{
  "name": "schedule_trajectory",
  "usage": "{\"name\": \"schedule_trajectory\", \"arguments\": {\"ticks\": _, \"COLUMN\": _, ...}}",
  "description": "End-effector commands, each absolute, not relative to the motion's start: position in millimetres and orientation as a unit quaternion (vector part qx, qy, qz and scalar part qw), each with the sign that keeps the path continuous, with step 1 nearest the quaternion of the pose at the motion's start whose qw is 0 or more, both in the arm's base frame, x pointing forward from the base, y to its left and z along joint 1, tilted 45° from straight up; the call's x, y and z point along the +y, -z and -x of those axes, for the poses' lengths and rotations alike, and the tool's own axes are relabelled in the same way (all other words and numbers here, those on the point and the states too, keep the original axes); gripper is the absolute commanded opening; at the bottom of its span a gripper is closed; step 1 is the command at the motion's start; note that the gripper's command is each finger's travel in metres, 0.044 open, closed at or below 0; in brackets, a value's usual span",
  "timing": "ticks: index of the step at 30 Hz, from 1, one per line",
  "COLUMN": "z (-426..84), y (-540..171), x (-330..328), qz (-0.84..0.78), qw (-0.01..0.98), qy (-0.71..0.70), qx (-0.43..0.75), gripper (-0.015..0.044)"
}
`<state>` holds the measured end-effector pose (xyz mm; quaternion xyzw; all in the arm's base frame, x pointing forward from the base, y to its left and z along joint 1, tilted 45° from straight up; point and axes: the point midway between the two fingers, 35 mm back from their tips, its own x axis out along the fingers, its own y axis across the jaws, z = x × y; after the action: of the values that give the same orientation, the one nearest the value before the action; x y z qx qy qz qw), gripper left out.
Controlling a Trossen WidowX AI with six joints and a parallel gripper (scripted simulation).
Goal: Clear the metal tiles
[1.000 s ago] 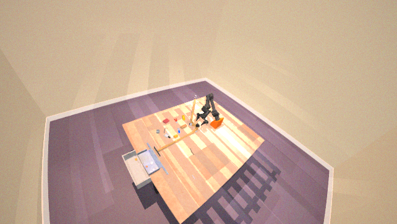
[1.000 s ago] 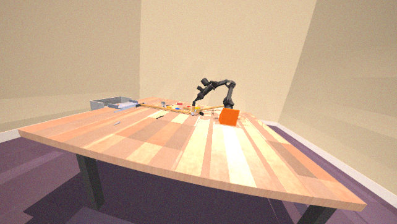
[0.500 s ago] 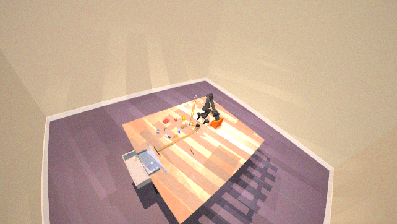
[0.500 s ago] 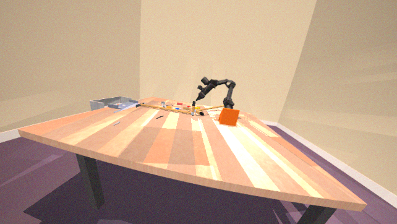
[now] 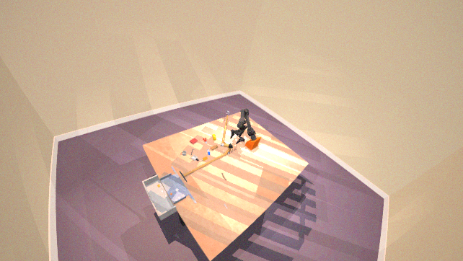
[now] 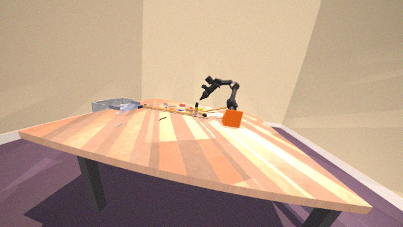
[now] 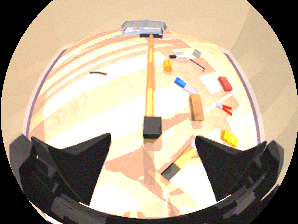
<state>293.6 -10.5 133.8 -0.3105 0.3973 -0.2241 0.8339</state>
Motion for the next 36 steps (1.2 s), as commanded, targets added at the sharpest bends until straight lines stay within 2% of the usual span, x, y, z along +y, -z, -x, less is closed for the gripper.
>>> {"name": "schedule_trajectory", "arguments": {"ticks": 1, "z": -291.4, "y": -123.5, "x": -20.1, "qz": 0.312, "qw": 0.831, "qy": 0.224, "qx": 0.402, "gripper": 0.0440}}
{"name": "schedule_trajectory", "arguments": {"ticks": 36, "z": -316.8, "y": -90.3, "x": -55.1, "qz": 0.310, "qw": 0.831, "qy": 0.224, "qx": 0.403, "gripper": 0.0440}}
